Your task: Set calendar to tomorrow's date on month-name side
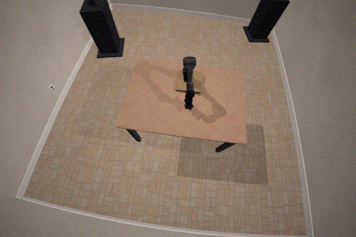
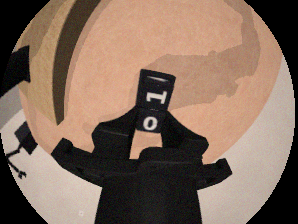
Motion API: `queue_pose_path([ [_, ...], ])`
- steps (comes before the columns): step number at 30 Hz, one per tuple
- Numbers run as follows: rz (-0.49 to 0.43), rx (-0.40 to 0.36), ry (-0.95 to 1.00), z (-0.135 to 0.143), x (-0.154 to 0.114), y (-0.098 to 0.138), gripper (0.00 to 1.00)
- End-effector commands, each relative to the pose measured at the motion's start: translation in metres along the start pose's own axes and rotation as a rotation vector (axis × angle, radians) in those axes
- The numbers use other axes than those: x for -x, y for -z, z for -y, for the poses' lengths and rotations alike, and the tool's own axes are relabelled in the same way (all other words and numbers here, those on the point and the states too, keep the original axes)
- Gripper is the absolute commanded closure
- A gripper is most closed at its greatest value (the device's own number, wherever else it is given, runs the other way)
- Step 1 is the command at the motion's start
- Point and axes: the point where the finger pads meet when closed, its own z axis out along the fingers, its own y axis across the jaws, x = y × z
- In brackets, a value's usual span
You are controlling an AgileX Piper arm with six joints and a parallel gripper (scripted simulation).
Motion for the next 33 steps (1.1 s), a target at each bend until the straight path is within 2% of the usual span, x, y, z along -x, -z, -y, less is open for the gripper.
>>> queue_pose_path([
  [1, 0.000, 0.002, 0.000, -0.001, 0.000, -0.001, 0.64],
  [25, -0.001, 0.001, 0.000, 0.000, 0.000, 0.000, 0.64],
  [29, -0.001, -0.004, 0.000, 0.001, 0.000, 0.012, 0.64],
  [33, -0.001, -0.004, 0.001, 0.001, 0.000, 0.036, 0.64],
])
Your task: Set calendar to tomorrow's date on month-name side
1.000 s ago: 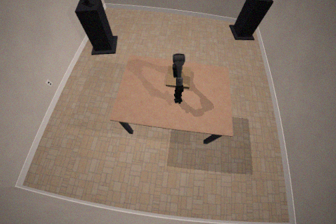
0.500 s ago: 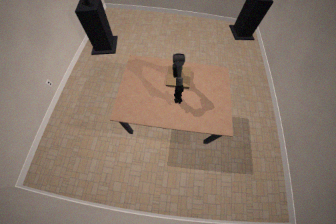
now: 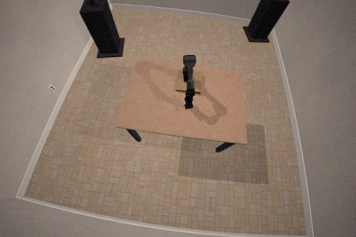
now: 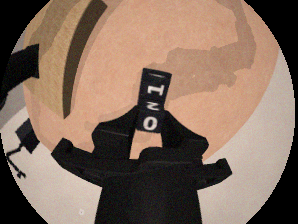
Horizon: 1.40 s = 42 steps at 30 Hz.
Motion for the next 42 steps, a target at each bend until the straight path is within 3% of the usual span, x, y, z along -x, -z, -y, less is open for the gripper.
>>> queue_pose_path([
  [1, -0.001, -0.006, 0.000, 0.001, 0.000, 0.019, 0.64],
  [4, 0.000, -0.006, 0.000, 0.001, 0.000, 0.042, 0.64],
  [6, 0.000, -0.006, 0.000, 0.001, 0.000, 0.042, 0.64],
  [13, -0.001, -0.006, -0.001, 0.001, 0.000, 0.075, 0.64],
  [30, 0.000, -0.002, -0.018, 0.000, 0.000, 0.075, 0.64],
  [42, 0.000, -0.002, -0.233, 0.000, 0.000, 0.075, 0.64],
])
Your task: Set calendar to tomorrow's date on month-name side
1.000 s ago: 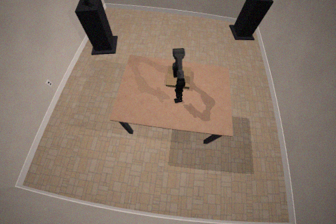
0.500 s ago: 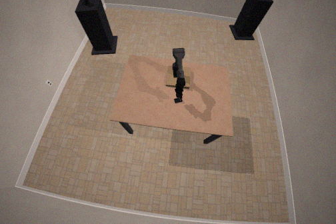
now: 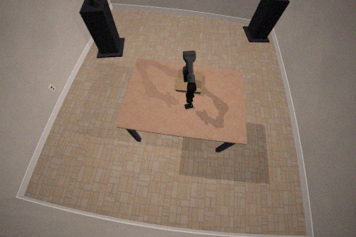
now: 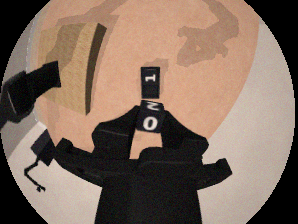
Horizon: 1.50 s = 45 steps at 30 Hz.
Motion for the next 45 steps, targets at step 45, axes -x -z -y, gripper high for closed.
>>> queue_pose_path([
  [45, 0.002, -0.003, -2.491, 0.0004, -0.0011, 0.0011, 0.64],
])
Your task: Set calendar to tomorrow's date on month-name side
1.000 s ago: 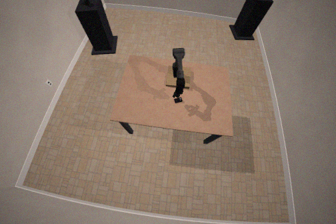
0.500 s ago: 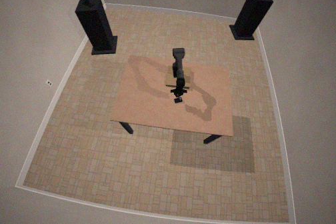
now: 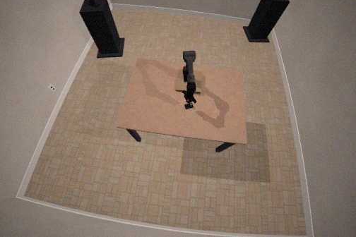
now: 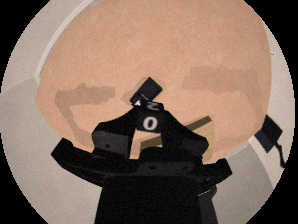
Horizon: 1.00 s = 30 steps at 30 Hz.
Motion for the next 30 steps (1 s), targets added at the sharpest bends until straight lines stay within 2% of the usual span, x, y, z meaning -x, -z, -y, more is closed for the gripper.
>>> queue_pose_path([
  [1, 0.009, -0.003, -0.128, -0.0005, 0.0005, 0.0013, 0.64],
  [14, 0.009, -0.001, -0.490, -0.0003, 0.0007, 0.0014, 0.64],
  [30, 0.009, 0.000, -0.537, -0.0003, 0.0007, 0.0014, 0.64],
])
